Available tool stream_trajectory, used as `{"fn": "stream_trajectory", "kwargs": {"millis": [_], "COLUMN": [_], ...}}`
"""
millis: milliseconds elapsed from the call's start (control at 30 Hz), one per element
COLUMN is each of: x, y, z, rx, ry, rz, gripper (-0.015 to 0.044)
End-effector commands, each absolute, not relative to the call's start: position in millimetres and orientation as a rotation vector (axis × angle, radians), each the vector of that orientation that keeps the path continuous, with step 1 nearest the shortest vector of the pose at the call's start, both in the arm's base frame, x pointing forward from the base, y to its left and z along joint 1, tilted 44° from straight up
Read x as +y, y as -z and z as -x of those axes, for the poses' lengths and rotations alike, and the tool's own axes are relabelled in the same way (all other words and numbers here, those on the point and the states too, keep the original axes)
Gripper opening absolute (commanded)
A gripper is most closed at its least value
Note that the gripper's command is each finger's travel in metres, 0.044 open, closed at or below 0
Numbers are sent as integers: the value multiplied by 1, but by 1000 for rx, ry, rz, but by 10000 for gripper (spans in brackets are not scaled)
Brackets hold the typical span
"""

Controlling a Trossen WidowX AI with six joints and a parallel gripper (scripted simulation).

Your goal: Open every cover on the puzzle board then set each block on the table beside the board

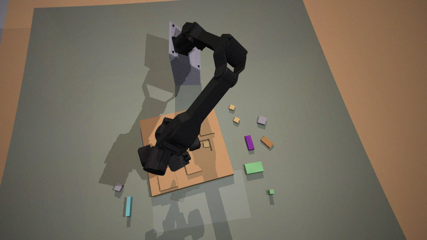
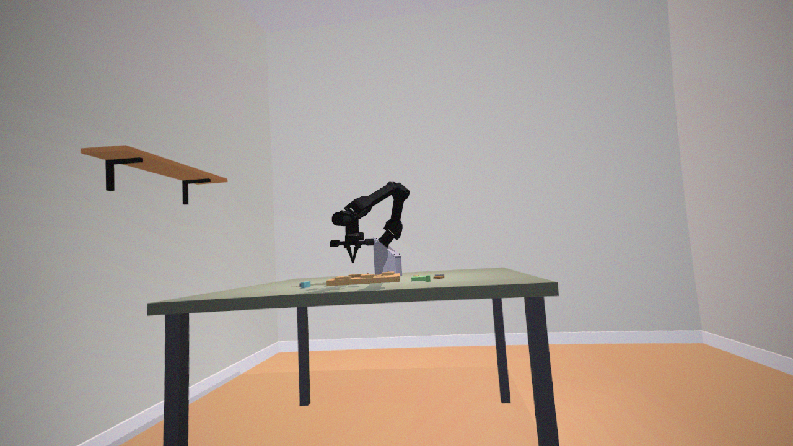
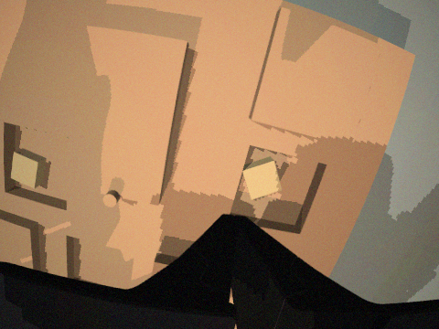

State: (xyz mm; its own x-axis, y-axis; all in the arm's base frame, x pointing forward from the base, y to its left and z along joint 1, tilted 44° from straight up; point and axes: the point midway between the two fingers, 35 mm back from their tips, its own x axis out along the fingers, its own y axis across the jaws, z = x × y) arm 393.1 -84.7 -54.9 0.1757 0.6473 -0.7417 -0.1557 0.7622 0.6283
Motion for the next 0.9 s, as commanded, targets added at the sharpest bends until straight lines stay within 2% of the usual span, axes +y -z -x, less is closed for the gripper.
{"fn": "stream_trajectory", "kwargs": {"millis": [0, 733, 867], "x": [-94, -104, -104], "y": [63, 75, 75], "z": [-396, -394, -394], "rx": [908, 170, 160], "ry": [-1049, -1477, -1481], "rz": [202, 1177, 1189], "gripper": [0, 0, 0]}}
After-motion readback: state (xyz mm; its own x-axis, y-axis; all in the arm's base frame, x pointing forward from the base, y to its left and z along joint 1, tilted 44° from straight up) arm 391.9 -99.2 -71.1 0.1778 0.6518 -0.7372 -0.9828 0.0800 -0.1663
